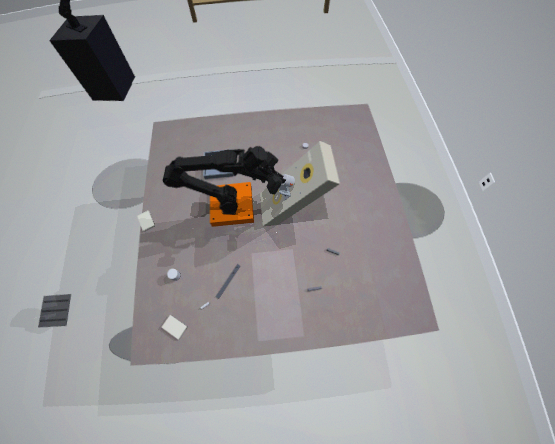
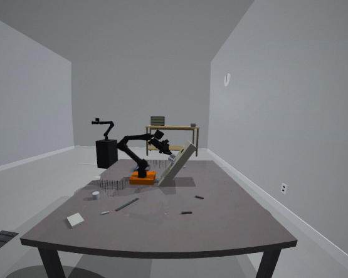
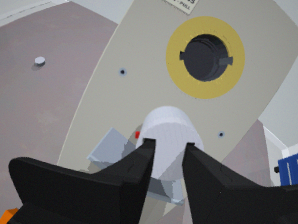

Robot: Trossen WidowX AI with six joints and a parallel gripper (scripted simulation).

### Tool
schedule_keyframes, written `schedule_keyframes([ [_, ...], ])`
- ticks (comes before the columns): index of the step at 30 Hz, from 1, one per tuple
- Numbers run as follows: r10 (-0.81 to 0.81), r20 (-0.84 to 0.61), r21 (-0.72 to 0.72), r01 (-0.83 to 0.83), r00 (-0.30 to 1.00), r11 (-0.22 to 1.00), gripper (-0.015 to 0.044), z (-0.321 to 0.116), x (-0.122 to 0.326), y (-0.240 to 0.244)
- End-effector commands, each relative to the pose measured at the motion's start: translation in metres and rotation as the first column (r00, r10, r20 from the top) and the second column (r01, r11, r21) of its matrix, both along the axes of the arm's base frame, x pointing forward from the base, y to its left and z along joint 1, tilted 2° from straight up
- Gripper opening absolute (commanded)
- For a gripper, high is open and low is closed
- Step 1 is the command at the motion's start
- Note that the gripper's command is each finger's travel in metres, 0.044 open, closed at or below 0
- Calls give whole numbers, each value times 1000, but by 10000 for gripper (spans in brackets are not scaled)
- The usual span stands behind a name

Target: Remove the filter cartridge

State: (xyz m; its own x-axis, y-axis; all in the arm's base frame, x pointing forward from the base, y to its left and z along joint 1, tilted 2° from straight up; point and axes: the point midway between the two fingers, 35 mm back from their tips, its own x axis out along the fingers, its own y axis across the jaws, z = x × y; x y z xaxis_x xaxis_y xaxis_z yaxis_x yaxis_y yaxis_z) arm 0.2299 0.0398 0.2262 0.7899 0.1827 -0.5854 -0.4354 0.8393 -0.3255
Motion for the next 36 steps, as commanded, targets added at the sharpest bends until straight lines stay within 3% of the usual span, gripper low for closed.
schedule_keyframes([
  [1,0,4,0,0,1000,1000,107,1,0,0],
  [11,6,15,1,-6,1000,1000,107,-1,-1,0],
  [18,6,17,1,-6,1000,1000,107,60,30,5],
  [22,6,17,2,-6,1000,1000,107,66,34,6],
  [34,7,28,3,-7,1000,1000,422,139,29,3],
  [36,-14,-14,24,14,1000,1000,369,129,28,2],
])
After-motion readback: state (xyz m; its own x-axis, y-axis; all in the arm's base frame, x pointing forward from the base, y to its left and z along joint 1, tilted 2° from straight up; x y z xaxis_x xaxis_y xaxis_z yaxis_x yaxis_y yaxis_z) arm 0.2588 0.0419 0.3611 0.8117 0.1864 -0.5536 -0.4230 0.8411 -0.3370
